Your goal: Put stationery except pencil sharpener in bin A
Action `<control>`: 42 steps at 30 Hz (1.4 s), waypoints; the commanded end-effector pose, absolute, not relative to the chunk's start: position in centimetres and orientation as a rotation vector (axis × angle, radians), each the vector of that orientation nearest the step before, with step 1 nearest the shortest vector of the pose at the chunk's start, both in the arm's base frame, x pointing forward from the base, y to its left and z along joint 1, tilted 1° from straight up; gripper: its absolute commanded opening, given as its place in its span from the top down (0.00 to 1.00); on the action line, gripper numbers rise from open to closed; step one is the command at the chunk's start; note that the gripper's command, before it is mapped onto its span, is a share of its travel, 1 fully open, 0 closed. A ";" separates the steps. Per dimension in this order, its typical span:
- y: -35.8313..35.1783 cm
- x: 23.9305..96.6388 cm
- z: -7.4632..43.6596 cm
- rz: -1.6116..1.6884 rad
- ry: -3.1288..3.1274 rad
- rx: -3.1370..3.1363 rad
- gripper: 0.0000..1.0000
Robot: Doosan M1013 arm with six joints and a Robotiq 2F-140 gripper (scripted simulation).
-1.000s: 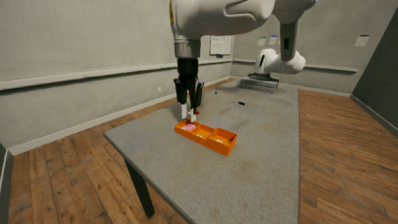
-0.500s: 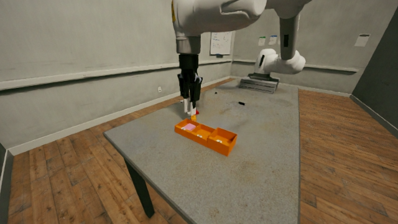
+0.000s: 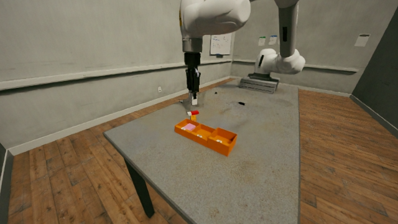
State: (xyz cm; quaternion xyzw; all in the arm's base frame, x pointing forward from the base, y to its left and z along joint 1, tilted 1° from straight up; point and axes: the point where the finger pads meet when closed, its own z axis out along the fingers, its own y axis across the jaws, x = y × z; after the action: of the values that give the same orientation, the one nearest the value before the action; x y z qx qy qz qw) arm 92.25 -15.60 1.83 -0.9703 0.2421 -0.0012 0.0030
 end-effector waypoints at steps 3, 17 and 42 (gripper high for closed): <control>-16.7 90.5 2.0 -0.012 0.763 -3.041 0.69; -16.4 91.0 2.0 -0.012 0.763 -3.041 0.69; -16.4 91.1 2.0 -0.012 0.763 -3.041 0.69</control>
State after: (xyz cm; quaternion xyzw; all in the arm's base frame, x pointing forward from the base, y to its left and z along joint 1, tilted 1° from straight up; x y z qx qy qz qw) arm 91.09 -16.36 1.95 -0.9699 0.2433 -0.0037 0.0030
